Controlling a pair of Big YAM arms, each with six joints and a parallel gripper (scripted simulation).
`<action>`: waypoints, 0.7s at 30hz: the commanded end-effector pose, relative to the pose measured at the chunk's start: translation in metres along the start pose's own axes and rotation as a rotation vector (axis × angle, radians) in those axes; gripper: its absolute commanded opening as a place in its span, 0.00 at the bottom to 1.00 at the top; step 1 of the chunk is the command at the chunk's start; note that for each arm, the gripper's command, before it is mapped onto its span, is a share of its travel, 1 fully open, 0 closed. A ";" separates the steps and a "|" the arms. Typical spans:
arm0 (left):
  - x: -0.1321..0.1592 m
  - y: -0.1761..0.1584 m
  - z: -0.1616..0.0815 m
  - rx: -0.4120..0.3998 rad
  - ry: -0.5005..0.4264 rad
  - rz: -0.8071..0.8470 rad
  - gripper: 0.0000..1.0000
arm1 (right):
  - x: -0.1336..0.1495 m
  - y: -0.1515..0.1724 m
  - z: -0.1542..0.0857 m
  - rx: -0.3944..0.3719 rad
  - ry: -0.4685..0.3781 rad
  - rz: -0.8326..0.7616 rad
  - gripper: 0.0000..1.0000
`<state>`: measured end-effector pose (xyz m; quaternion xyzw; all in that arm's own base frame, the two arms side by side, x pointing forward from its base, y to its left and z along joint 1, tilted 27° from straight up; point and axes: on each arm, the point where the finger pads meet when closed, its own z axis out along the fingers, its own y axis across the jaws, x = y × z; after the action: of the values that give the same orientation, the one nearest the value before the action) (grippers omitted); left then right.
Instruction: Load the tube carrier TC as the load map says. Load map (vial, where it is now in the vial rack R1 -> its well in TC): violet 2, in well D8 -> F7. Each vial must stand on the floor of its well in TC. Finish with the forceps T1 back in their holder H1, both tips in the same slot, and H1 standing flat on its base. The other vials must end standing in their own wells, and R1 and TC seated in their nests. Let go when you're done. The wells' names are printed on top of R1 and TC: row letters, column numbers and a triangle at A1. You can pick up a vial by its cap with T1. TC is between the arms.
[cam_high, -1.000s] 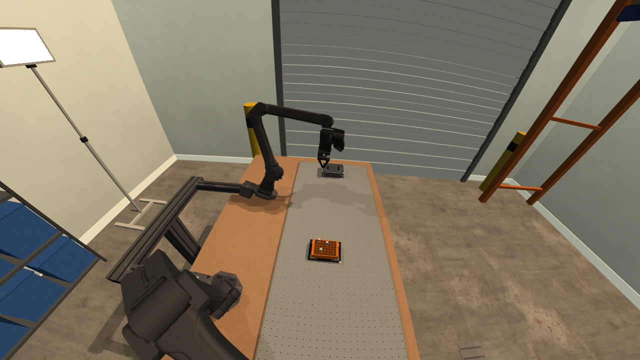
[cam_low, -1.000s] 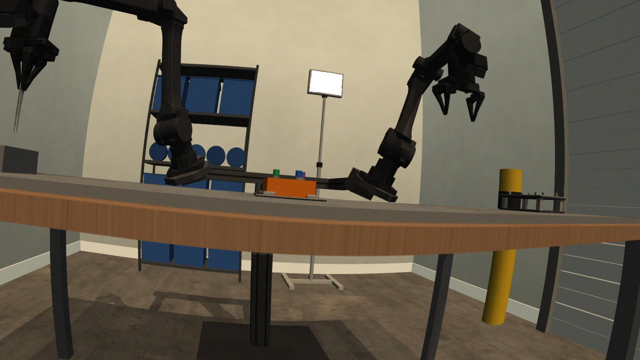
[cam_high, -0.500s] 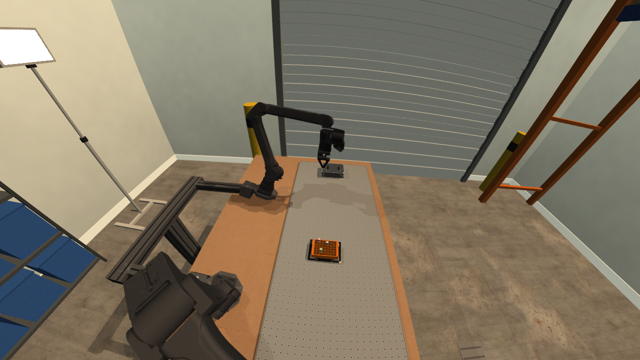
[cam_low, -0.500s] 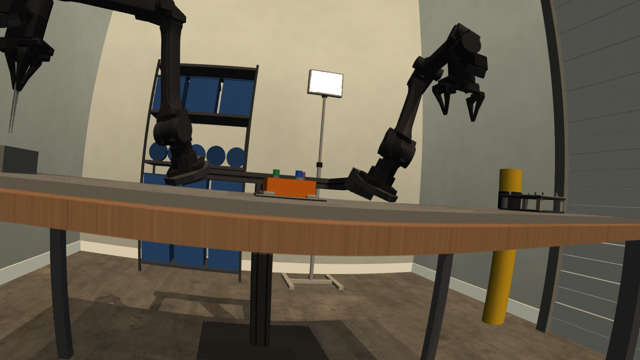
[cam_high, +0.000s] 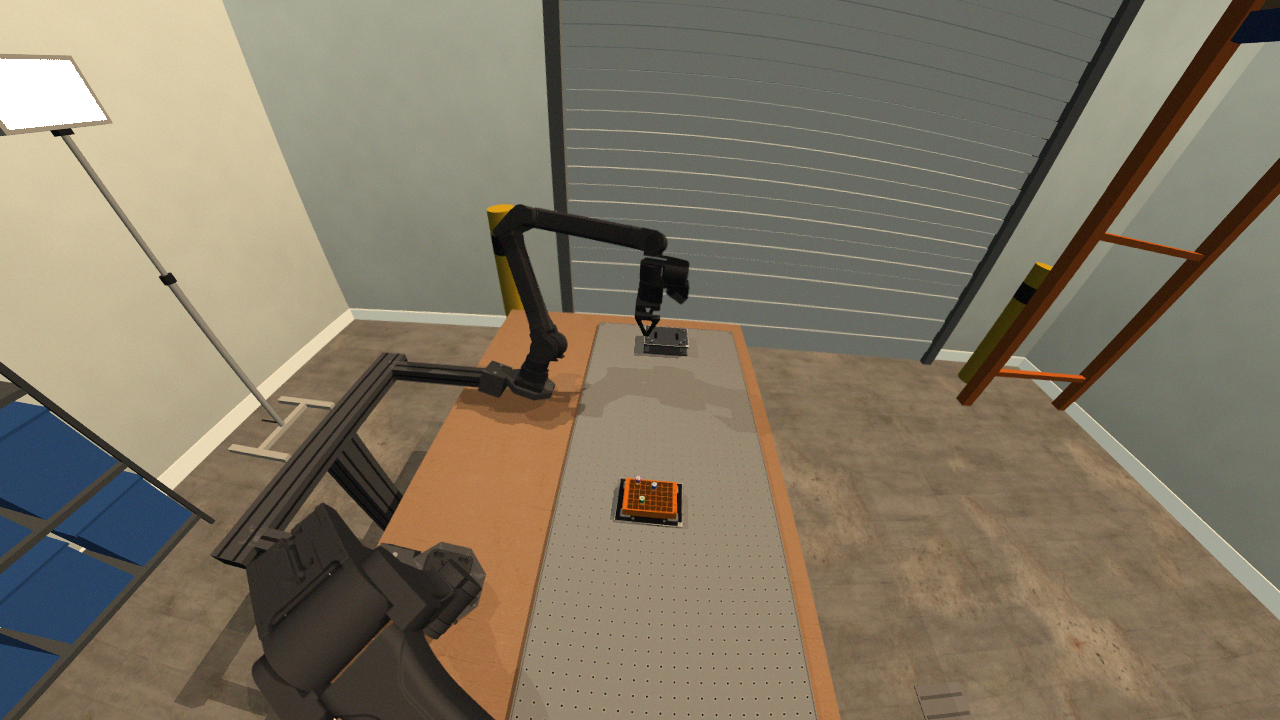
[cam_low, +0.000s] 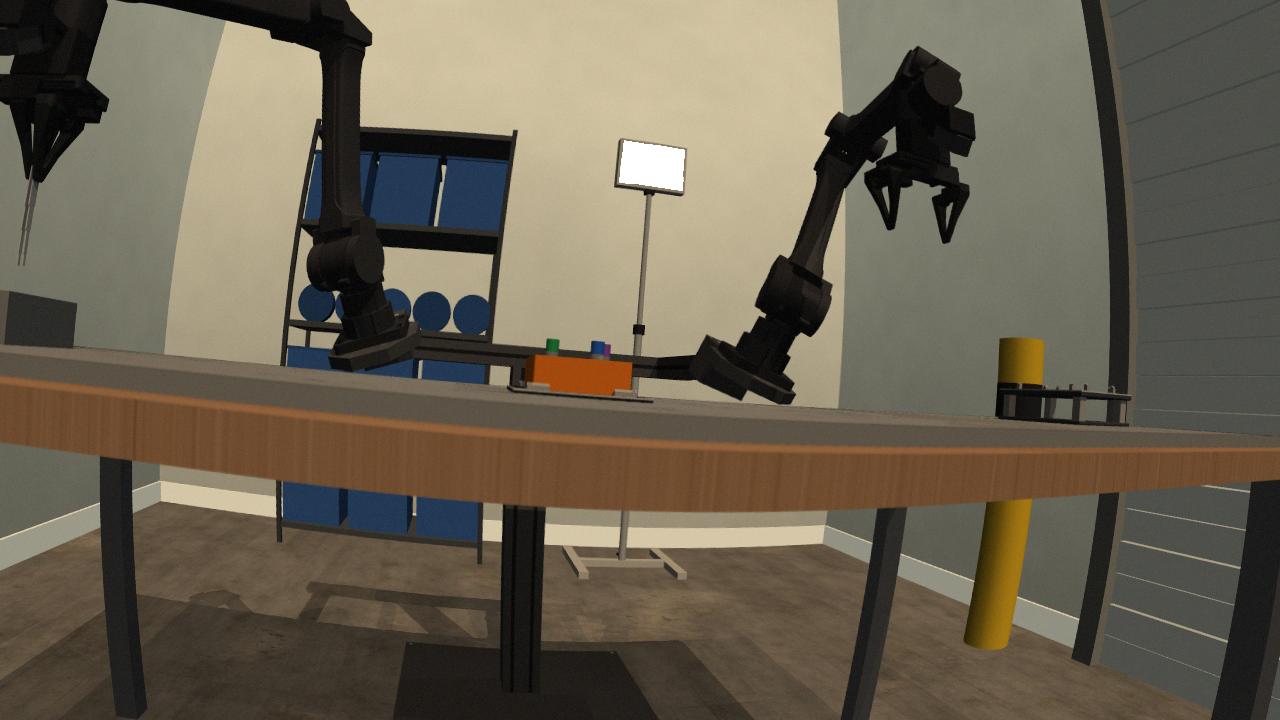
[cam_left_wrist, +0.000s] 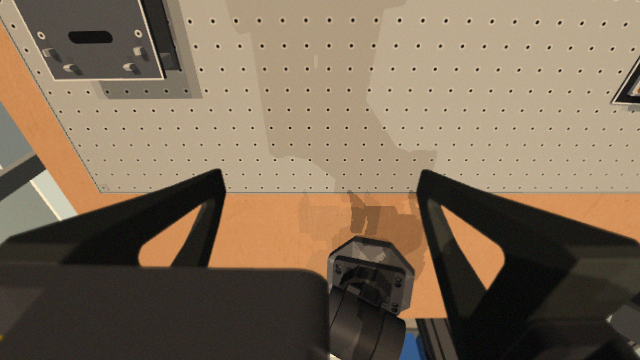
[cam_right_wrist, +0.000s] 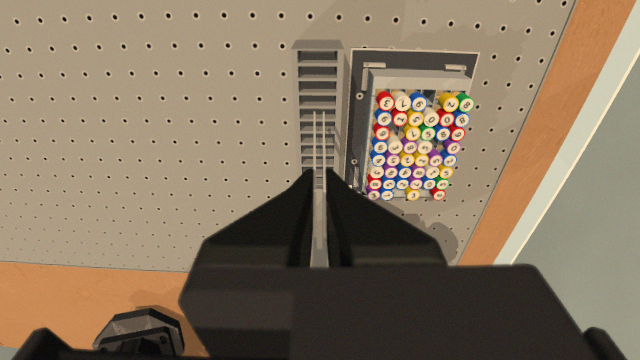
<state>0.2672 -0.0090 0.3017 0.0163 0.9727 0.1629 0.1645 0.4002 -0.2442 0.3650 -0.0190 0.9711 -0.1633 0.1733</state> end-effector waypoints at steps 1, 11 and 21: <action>-0.009 0.002 -0.010 0.005 -0.029 -0.017 1.00 | -0.004 0.004 0.010 -0.007 0.007 -0.003 0.07; -0.009 0.002 -0.010 0.005 -0.029 -0.017 1.00 | -0.003 0.004 0.010 -0.007 0.010 -0.001 0.07; -0.009 0.002 -0.010 0.005 -0.029 -0.017 1.00 | -0.004 0.004 0.006 0.000 -0.002 0.001 0.07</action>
<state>0.2672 -0.0090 0.3017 0.0163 0.9727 0.1629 0.1645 0.4012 -0.2438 0.3642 -0.0196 0.9708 -0.1640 0.1740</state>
